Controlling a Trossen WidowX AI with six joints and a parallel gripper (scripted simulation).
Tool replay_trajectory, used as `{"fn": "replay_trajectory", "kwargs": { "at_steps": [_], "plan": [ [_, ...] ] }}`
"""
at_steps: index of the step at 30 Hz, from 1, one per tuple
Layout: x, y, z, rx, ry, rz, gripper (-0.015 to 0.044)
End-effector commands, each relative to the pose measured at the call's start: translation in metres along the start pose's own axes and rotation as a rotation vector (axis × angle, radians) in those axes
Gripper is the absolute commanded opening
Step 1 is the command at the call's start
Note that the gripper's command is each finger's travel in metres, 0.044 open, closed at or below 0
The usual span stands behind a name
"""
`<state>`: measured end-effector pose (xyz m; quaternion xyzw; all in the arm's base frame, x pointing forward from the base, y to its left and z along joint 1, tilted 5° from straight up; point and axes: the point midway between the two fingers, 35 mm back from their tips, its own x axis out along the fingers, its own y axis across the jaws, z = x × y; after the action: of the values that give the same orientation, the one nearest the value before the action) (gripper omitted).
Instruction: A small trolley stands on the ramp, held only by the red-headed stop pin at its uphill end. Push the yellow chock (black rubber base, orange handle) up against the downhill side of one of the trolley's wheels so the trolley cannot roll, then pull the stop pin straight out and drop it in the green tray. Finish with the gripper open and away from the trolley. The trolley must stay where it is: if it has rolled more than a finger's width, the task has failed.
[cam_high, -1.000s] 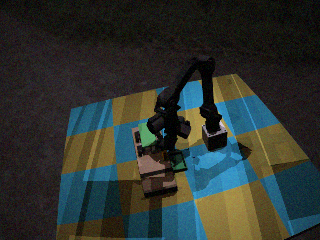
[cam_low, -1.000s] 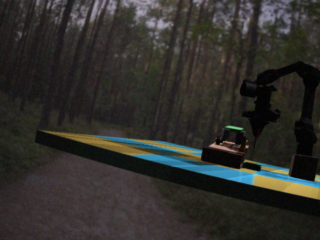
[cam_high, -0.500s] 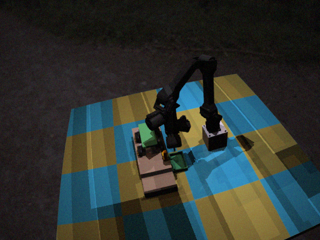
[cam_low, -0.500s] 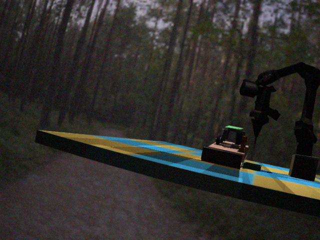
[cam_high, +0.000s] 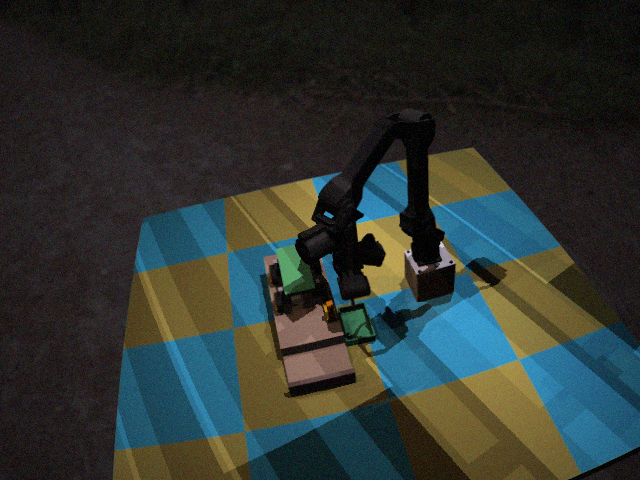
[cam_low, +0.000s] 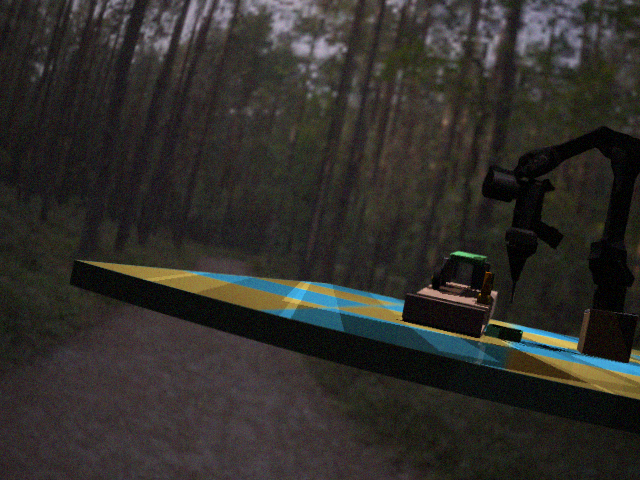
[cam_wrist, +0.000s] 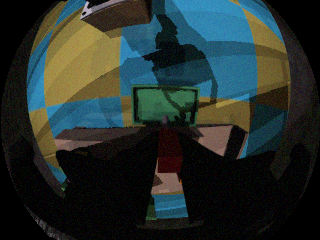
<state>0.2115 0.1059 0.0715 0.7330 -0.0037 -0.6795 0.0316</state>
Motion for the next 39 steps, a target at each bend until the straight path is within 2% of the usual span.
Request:
{"fn": "replay_trajectory", "kwargs": {
  "at_steps": [1,14,25,30,37,39],
  "plan": [
    [0.005,-0.001,0.003,0.000,0.003,-0.006,0.0000],
    [0.033,-0.009,0.002,0.002,0.005,-0.170,0.0000],
    [0.065,-0.027,0.002,0.002,0.006,-0.181,0.0000],
    [0.069,-0.030,0.003,0.002,0.005,-0.181,0.0000],
    [0.069,-0.026,0.002,0.002,0.006,-0.181,0.0184],
    [0.070,-0.024,0.002,0.002,0.006,-0.181,0.0190]
  ]
}}
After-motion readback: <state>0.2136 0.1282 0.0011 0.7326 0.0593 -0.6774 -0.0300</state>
